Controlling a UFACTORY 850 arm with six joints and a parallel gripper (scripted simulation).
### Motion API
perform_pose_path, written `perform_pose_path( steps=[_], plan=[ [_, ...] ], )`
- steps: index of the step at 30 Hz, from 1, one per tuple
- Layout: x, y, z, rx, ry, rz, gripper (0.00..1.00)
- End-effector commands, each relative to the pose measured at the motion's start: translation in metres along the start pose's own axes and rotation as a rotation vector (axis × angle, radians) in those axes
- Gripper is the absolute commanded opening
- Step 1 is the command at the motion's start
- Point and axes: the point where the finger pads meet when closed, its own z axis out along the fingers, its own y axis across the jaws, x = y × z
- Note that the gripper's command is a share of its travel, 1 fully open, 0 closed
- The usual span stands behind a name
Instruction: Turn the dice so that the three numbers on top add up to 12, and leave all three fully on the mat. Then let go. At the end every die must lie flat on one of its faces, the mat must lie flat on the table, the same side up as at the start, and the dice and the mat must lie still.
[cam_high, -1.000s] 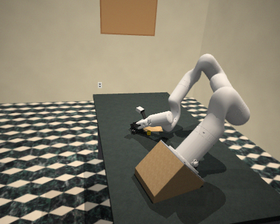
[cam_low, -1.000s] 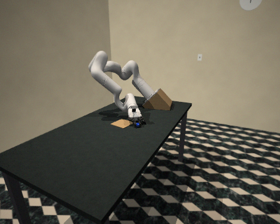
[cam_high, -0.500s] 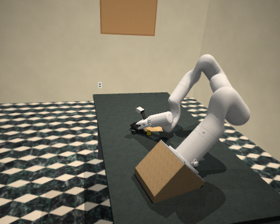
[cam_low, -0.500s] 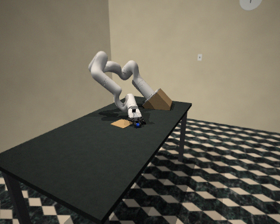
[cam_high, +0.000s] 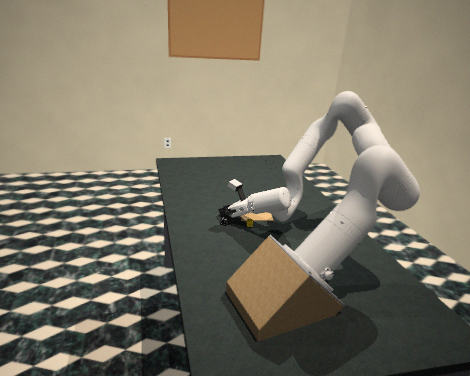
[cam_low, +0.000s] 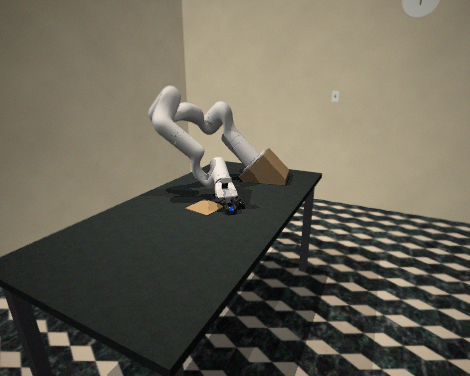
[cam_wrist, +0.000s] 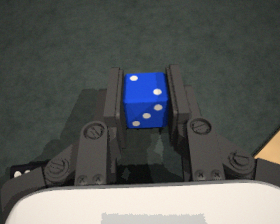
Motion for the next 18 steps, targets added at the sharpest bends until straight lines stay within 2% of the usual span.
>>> perform_pose_path(
  steps=[1,12,13,18],
  plan=[
    [0.0007,0.0002,0.0,0.0,0.001,0.0,0.21],
    [0.0007,0.0002,0.0,0.0,0.001,0.0,0.21],
    [0.0007,0.0002,0.0,0.0,0.001,0.0,0.25],
    [0.0007,0.0002,0.0,0.0,0.001,0.0,0.29]
  ],
)
